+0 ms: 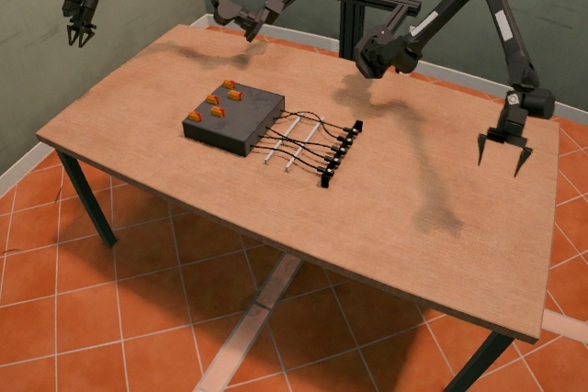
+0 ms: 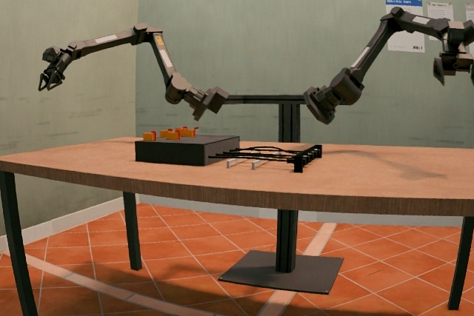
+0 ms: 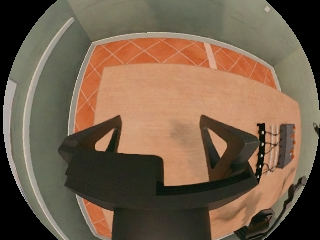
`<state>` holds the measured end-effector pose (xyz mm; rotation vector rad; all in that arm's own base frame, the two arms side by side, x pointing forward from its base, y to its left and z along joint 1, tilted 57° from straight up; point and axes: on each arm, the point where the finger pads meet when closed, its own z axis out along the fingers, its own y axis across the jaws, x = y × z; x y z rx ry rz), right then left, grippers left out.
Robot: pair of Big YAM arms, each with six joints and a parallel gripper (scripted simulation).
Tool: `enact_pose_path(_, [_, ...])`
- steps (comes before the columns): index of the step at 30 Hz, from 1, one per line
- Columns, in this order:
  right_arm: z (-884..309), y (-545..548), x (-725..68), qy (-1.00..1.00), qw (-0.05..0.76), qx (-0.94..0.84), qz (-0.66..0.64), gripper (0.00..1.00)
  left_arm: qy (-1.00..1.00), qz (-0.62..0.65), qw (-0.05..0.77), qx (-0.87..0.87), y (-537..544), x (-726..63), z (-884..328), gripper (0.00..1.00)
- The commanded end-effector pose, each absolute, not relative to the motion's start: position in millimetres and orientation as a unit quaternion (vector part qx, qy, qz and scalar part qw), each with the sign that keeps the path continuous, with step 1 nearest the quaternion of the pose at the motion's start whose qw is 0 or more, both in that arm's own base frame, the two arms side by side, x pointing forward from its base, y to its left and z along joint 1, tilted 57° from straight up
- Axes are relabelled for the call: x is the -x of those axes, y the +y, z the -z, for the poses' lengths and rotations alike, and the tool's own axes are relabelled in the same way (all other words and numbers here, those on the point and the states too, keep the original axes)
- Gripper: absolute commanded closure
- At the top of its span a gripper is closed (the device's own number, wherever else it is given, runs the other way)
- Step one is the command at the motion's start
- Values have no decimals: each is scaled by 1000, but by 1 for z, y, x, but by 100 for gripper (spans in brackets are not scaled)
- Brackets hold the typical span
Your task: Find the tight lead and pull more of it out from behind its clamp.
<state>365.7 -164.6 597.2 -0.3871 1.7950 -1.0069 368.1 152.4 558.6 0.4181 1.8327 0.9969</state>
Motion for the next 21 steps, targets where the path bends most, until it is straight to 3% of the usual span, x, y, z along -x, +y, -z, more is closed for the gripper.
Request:
enact_pose_path(1, [-606, -162, -368, 741, 499, 171, 417, 36, 750, -416, 485, -170, 163, -371, -583, 0])
enact_pose_path(21, [-596, -163, -371, 744, 495, 171, 415, 36, 738, -422, 499, -165, 167, -366, -609, 0])
